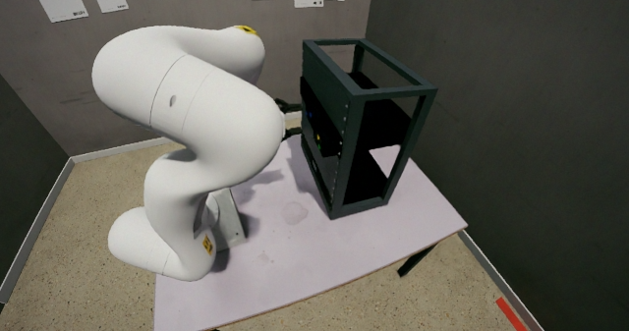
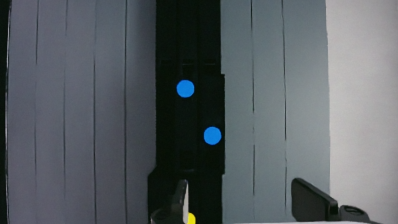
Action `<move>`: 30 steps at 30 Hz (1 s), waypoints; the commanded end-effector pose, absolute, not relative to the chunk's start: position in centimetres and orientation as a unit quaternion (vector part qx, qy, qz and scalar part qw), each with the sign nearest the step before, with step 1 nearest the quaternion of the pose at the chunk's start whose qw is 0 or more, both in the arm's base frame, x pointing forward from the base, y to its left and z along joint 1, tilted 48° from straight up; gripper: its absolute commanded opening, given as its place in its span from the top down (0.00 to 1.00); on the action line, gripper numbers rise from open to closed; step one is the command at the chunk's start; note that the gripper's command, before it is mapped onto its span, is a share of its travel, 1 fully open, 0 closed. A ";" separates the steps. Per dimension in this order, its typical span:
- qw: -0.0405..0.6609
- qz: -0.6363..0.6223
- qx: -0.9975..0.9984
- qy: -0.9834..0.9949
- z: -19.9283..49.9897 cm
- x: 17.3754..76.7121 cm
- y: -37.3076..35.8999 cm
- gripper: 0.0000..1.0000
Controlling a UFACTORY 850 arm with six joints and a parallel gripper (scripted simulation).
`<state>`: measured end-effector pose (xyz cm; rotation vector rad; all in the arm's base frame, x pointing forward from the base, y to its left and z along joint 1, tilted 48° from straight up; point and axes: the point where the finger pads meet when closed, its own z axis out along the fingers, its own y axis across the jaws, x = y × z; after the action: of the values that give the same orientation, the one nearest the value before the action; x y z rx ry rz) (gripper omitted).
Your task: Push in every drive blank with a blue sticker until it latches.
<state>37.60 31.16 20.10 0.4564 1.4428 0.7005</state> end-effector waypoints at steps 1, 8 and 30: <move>0.672 0.312 0.203 0.640 20.1 37.6 31.2 0.00; 0.672 0.312 0.203 0.640 20.1 37.6 31.2 0.00; 0.672 0.312 0.203 0.640 21.9 37.8 28.7 0.00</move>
<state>37.69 29.69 21.12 0.4566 1.4426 0.7005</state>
